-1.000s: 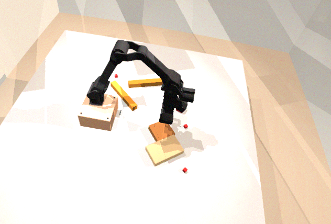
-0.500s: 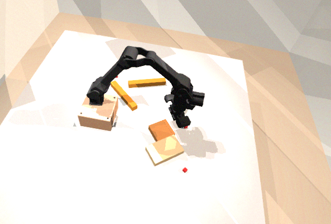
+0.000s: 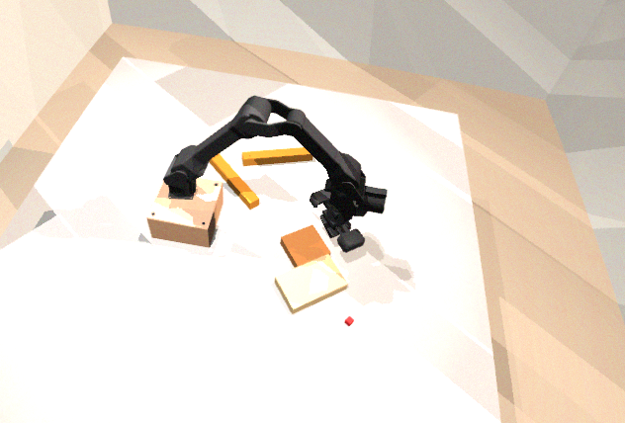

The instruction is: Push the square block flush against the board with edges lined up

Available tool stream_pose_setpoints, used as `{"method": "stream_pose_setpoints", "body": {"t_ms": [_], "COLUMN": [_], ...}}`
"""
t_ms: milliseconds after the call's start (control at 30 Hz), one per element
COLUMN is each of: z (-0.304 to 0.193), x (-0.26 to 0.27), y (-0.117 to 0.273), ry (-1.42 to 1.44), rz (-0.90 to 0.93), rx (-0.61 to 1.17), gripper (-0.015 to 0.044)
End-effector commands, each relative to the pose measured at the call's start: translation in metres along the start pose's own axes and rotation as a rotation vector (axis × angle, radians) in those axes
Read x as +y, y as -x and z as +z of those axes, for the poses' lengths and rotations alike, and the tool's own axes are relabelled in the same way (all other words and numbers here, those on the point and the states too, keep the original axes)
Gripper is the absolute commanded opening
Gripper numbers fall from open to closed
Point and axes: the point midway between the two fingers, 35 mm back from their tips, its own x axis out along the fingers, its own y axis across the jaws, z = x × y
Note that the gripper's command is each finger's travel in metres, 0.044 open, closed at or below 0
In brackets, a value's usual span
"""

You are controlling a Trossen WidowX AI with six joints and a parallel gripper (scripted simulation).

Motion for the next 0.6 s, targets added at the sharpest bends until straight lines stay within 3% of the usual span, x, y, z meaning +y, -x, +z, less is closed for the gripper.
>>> {"method": "stream_pose_setpoints", "body": {"t_ms": [0,567], "z": [-0.004,-0.024], "x": [0.003,0.002], "y": [-0.016,-0.016], "ry": [0.008,0.008], "rz": [0.007,0.007], "rx": [0.011,0.013], "gripper": [0.0,0.0]}}
